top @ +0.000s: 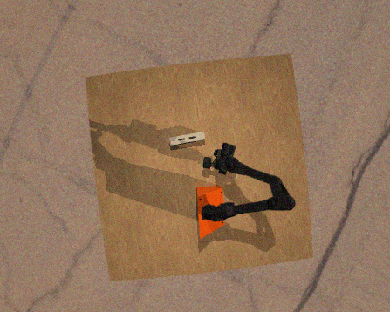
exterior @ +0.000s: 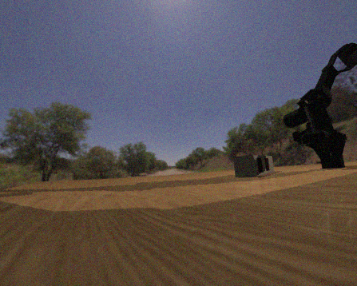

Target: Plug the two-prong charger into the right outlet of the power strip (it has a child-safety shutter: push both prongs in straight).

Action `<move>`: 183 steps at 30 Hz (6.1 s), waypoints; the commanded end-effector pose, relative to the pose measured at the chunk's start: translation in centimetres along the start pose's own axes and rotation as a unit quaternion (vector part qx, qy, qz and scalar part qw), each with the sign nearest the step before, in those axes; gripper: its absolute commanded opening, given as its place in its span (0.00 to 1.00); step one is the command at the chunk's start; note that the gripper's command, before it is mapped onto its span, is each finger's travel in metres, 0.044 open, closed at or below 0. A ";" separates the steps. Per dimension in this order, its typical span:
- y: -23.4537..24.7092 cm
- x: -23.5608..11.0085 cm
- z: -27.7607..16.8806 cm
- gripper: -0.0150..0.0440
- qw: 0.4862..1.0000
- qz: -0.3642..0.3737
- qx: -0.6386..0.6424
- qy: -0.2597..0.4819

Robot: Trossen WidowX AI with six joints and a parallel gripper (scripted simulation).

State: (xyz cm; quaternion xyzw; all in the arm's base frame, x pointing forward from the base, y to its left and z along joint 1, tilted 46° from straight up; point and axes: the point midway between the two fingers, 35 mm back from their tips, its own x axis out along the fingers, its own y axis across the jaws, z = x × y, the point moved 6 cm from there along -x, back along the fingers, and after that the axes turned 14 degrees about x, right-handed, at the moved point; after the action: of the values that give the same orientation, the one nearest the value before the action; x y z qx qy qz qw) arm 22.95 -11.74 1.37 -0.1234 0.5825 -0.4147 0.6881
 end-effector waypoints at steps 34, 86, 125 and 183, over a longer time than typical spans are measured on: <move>0.1 -2.7 -0.4 0.25 1.000 0.004 -0.003 0.004; 6.2 -3.6 -0.4 0.25 0.997 0.002 -0.079 0.002; 12.4 -1.4 -1.4 0.25 0.989 -0.004 -0.150 -0.002; 16.3 -1.3 2.5 0.25 0.987 -0.005 -0.162 -0.004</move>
State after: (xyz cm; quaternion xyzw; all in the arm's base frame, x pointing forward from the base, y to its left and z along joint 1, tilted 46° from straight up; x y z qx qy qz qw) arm 32.04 -1.45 -7.51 -0.2319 0.6380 -0.3195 0.6612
